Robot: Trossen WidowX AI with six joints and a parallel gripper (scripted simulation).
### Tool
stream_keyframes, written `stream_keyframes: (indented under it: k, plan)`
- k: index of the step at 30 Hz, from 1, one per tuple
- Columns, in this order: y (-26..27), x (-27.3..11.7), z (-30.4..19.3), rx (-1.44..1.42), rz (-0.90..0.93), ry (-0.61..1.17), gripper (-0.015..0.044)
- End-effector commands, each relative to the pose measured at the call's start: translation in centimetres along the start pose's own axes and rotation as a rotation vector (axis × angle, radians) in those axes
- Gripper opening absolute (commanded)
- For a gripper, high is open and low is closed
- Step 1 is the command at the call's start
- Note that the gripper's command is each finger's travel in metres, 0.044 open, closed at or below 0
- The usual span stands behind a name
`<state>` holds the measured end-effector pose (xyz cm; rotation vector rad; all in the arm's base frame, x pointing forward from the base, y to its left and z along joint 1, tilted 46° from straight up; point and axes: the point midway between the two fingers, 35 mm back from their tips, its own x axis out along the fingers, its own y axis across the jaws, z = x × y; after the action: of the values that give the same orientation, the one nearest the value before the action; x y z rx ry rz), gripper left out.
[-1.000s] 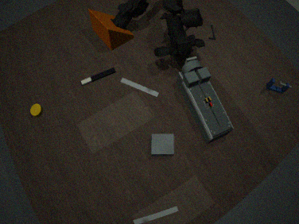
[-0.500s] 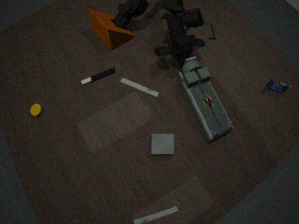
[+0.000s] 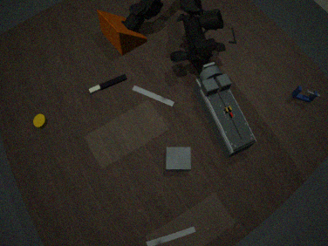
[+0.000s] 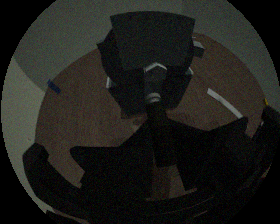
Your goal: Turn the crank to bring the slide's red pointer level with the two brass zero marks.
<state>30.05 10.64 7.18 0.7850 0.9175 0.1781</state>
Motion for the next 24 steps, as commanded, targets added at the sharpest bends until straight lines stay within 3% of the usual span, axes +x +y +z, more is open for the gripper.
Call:
stream_keyframes:
  k: [1, 24]
  plan:
    - [0.92, -0.07, 0.05, -0.011, 0.026, 0.004, 0.0]
    - [1.18, -0.18, 0.11, -0.011, 0.026, 0.004, 0.0]
